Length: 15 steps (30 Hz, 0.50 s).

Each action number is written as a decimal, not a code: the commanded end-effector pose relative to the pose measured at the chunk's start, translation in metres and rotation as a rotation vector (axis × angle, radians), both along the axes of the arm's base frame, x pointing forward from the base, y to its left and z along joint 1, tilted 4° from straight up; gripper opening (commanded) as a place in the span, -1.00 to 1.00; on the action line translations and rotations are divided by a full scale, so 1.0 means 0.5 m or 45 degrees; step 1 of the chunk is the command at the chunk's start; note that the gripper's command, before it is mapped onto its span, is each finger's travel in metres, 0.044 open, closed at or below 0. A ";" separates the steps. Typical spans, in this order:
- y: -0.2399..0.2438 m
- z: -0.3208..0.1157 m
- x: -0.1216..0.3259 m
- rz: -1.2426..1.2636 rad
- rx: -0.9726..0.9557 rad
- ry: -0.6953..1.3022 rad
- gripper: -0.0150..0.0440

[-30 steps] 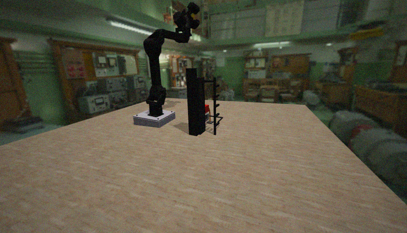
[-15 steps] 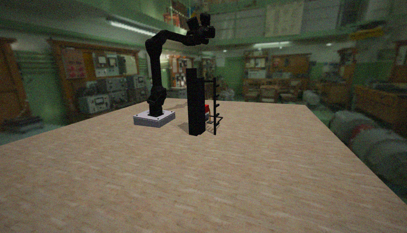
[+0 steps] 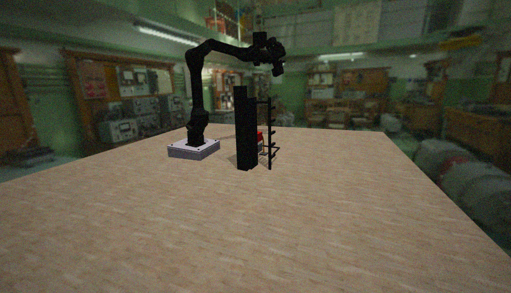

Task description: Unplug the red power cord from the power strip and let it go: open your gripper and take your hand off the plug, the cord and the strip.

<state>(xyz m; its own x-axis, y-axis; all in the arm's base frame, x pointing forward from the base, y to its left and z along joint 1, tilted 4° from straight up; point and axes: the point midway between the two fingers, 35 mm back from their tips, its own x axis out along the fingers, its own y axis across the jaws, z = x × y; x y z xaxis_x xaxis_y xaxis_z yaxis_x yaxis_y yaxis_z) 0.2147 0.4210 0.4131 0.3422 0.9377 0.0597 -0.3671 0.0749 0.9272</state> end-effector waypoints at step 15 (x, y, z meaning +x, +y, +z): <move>-0.229 -0.338 0.206 -0.063 -1.322 -0.646 0.05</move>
